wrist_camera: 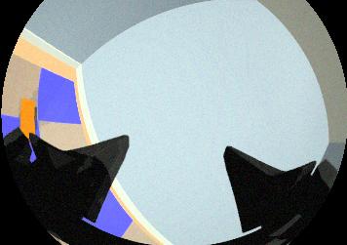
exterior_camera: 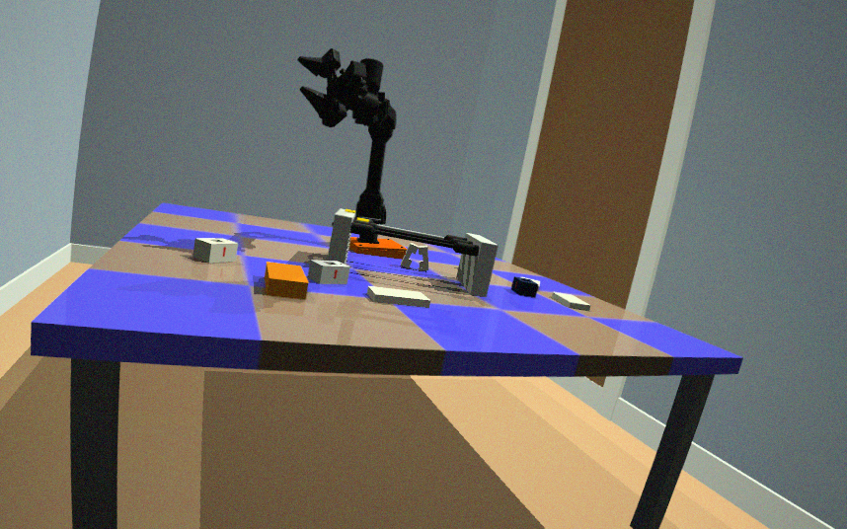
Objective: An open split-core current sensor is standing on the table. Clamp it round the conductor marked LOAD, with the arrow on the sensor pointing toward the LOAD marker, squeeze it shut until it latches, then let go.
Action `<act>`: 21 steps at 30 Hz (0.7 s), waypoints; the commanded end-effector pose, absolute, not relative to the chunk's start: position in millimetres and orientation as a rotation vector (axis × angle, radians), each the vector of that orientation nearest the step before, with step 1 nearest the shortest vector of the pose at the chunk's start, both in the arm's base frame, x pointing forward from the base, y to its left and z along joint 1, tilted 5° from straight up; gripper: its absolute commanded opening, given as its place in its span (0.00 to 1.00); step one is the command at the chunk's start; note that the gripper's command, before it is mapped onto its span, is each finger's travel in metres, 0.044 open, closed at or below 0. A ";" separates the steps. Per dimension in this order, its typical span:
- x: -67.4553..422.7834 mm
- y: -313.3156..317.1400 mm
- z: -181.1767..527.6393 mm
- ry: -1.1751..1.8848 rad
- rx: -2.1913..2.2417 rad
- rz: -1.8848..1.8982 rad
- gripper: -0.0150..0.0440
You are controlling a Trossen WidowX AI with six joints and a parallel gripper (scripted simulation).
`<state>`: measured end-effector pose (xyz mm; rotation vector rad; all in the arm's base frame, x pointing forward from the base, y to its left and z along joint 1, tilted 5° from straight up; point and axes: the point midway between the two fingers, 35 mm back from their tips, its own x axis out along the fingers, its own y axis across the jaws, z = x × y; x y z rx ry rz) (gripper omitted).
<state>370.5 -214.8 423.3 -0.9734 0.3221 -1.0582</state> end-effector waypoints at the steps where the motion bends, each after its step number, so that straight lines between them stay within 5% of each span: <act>1: 370.6 -212.7 423.0 0.312 -0.966 -1.049 0.98; 10: 358.0 -99.8 385.2 -0.029 -0.512 -0.510 1.00; 21: 320.4 -8.0 328.9 -0.058 -0.045 -0.042 1.00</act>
